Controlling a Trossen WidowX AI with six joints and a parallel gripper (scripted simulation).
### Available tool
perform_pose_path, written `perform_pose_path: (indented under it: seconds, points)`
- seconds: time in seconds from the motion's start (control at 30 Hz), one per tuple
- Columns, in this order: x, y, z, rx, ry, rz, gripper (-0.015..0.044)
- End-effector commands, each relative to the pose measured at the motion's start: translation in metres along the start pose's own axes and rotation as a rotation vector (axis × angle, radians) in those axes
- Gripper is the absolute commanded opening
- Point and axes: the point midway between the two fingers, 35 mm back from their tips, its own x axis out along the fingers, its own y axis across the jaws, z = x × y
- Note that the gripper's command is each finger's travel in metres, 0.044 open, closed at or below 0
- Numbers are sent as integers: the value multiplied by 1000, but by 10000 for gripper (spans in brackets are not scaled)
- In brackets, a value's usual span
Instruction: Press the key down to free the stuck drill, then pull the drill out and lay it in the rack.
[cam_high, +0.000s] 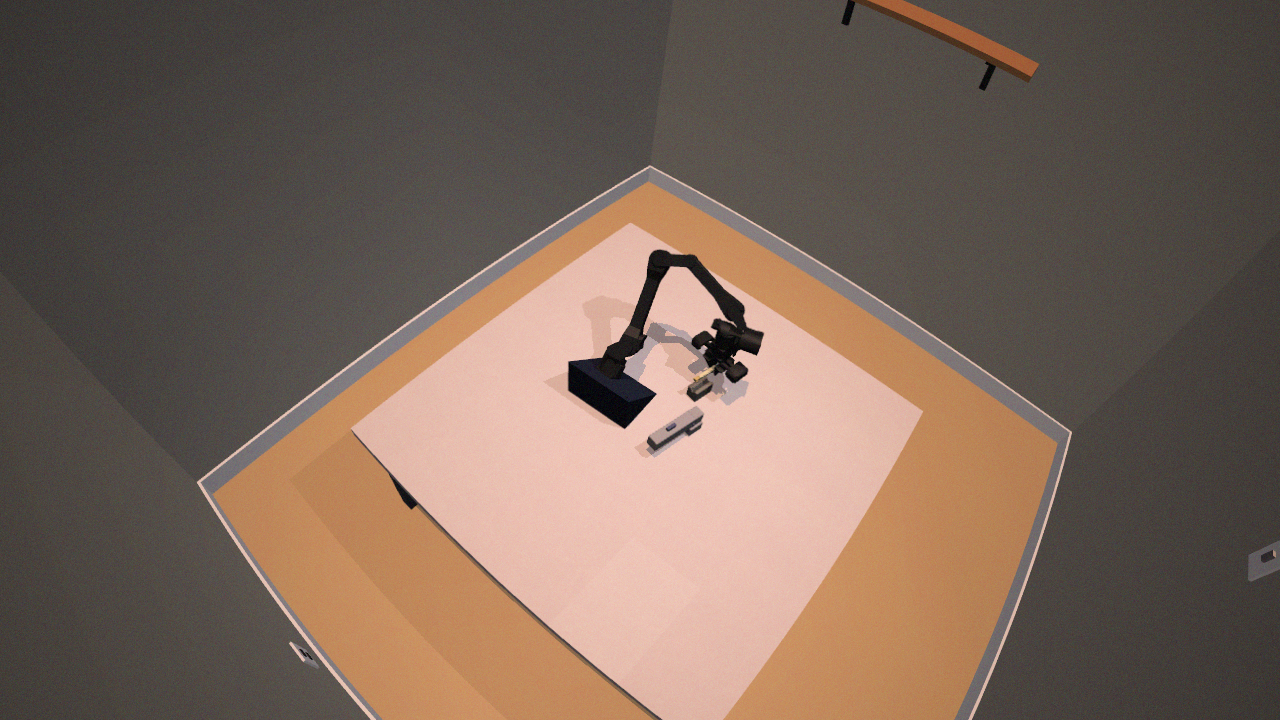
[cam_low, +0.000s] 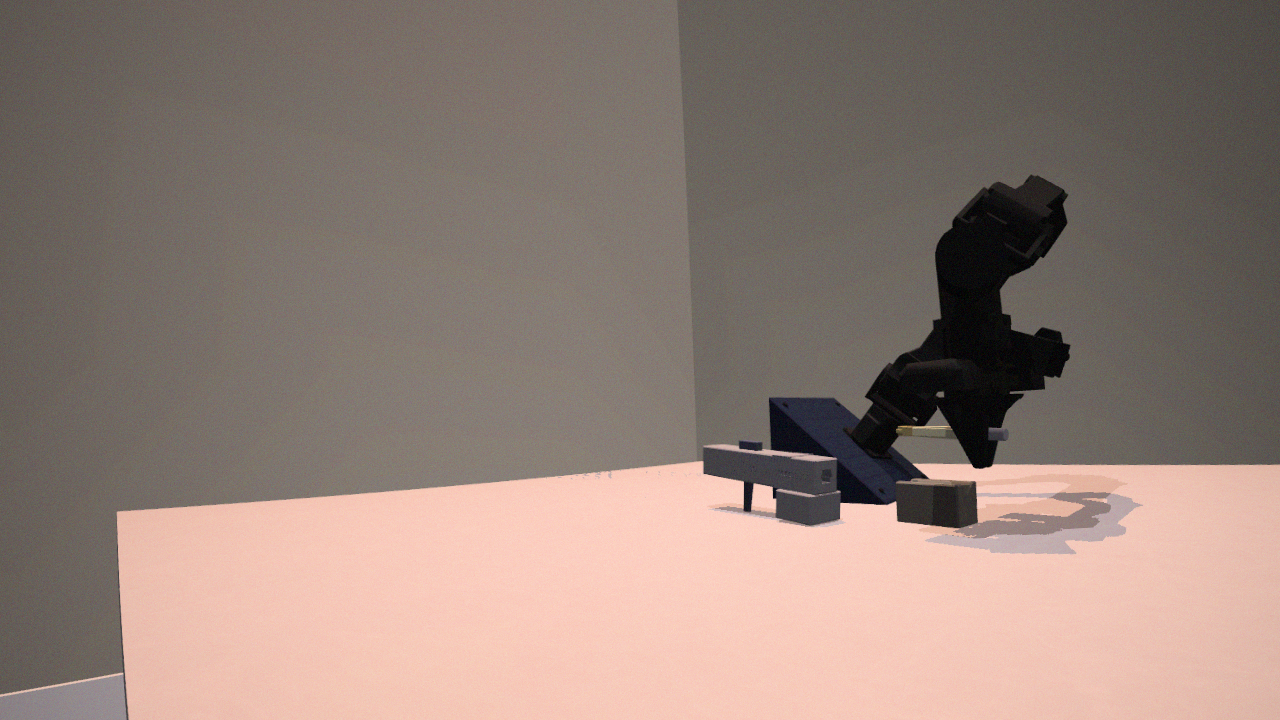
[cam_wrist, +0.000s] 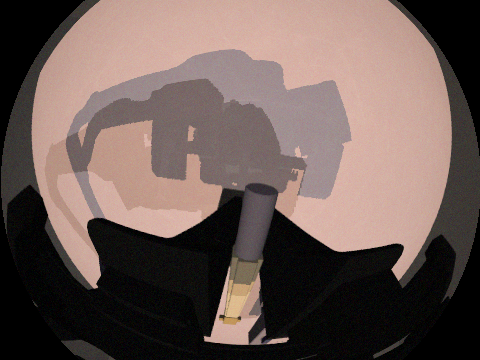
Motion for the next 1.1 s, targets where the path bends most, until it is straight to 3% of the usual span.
perform_pose_path:
  seconds: [0.0,1.07]
  points:
    - [5,1,-2,8,5,-2,0]
    - [43,0,0,7,3,-1,0]
